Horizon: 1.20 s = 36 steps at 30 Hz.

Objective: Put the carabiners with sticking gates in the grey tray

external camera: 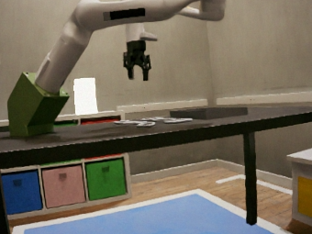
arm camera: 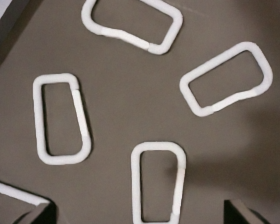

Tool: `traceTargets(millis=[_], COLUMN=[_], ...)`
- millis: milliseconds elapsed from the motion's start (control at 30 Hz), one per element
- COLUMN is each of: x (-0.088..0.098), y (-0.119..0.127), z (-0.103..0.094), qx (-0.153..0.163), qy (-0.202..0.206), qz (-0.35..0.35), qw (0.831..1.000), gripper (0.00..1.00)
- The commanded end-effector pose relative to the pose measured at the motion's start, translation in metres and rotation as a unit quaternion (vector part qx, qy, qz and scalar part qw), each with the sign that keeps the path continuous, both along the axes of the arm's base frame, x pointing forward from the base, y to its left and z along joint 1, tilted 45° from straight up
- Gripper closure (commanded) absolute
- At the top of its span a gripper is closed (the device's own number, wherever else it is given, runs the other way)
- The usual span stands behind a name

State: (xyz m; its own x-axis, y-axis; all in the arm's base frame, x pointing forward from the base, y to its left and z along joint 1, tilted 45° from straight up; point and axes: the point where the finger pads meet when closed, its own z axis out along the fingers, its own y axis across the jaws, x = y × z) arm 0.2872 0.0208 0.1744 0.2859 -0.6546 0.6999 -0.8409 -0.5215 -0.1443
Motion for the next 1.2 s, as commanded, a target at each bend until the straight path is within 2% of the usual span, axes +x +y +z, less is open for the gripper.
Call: traceTargets(millis=[0, 333, 367, 900, 933, 1167], x=[0.0, 0.0, 0.0, 0.0, 0.014, 0.014], y=[-0.002, -0.002, -0.021, -0.021, -0.037, -0.037], z=[-0.017, -0.017, -0.056, -0.056, -0.078, -0.078], qx=[0.001, 0.001, 0.004, 0.004, 0.0, 0.0], qy=[0.005, 0.005, 0.005, 0.005, 0.004, 0.004], qz=[0.007, 0.007, 0.007, 0.007, 0.005, 0.005], qw=[1.0, 1.0, 1.0, 1.0, 1.0, 1.0], gripper=[0.0, 0.0, 0.0, 0.0, 0.0, 0.0])
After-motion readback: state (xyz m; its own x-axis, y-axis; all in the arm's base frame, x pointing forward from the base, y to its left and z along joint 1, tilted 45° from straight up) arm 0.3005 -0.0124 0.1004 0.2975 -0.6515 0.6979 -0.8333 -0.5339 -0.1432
